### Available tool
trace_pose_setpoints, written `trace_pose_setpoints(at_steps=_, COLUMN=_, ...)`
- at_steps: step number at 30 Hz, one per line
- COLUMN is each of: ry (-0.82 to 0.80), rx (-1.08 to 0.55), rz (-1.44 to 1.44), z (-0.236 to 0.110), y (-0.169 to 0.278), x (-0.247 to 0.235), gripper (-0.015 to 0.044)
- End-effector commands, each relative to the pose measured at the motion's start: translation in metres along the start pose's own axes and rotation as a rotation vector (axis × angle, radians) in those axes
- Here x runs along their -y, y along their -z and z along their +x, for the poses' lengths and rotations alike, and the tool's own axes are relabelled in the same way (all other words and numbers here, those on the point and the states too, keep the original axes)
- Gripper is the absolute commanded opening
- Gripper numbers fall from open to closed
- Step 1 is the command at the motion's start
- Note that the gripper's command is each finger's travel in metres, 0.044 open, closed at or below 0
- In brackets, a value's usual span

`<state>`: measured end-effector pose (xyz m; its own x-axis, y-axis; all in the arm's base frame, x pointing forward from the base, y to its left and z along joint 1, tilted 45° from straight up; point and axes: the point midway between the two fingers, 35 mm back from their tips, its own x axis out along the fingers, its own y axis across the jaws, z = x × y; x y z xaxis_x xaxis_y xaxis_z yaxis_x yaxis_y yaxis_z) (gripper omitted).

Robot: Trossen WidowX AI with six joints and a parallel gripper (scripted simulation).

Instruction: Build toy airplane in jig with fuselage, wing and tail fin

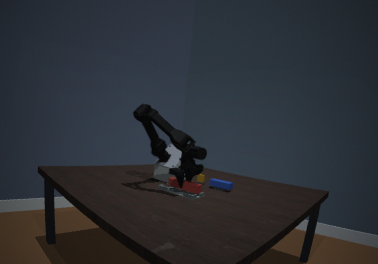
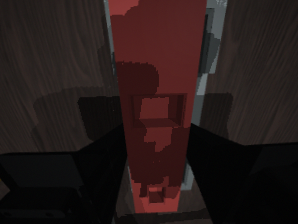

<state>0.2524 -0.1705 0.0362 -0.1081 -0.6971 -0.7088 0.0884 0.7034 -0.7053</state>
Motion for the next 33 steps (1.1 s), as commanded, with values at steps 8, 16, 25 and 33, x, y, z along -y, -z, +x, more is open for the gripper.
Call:
trace_pose_setpoints(at_steps=8, ry=0.000, rx=0.000, rz=0.002, z=0.000, y=0.000, x=0.000, gripper=0.0030)
trace_pose_setpoints(at_steps=16, ry=0.000, rx=0.000, rz=0.002, z=0.000, y=0.000, x=0.000, gripper=0.0240)
trace_pose_setpoints(at_steps=25, ry=0.000, rx=0.000, rz=0.002, z=0.000, y=0.000, x=0.000, gripper=0.0440)
trace_pose_setpoints(at_steps=33, ry=-0.007, rx=0.001, rz=0.000, z=-0.025, y=-0.004, x=-0.002, gripper=0.0440)
